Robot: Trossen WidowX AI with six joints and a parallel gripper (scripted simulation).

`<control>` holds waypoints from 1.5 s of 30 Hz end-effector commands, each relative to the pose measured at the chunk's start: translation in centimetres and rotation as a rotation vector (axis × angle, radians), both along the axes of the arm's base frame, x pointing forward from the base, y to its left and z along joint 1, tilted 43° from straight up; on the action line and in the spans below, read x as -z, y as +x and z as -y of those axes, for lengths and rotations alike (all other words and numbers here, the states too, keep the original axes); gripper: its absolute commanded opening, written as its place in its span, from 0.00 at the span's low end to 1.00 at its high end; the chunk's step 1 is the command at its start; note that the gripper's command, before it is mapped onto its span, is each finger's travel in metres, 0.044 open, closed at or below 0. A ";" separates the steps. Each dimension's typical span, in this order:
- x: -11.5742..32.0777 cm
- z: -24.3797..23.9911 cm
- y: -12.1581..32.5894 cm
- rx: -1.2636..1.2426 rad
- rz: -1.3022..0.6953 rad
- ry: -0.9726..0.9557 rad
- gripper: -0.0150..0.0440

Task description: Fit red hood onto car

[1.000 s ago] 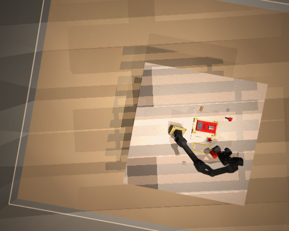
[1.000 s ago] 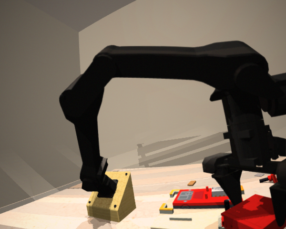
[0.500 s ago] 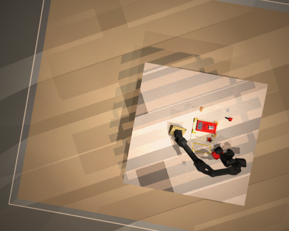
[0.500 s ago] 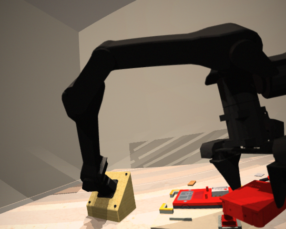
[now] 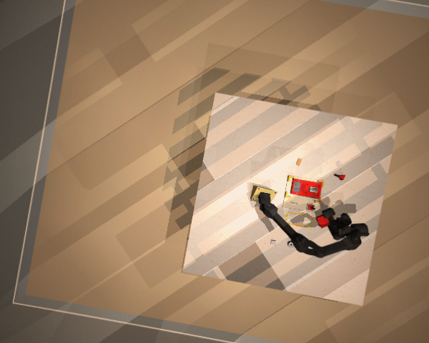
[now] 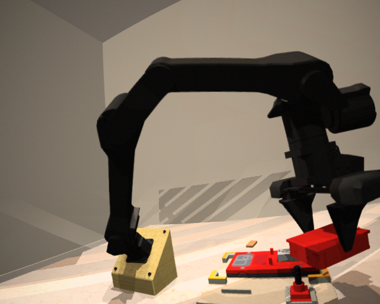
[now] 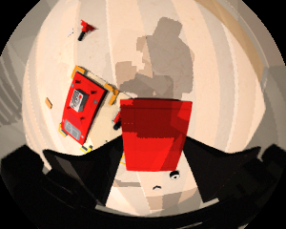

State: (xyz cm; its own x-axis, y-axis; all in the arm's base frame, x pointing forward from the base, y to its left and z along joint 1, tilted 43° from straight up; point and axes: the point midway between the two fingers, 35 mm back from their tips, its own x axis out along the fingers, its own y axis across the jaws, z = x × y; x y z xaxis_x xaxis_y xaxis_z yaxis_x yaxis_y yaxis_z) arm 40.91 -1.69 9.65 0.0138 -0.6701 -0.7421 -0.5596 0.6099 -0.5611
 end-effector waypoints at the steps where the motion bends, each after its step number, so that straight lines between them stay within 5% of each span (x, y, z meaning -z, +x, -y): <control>1: 1.7 -1.2 -0.4 0.040 0.016 0.005 0.25; 45: 12.4 -12.5 -6.6 0.449 0.379 -0.013 0.25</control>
State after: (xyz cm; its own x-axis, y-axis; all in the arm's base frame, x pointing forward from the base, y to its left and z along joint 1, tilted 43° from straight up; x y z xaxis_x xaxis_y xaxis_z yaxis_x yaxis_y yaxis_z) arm 34.60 10.93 -2.12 0.0031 -0.6770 -0.7359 -0.0160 0.7358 -0.6770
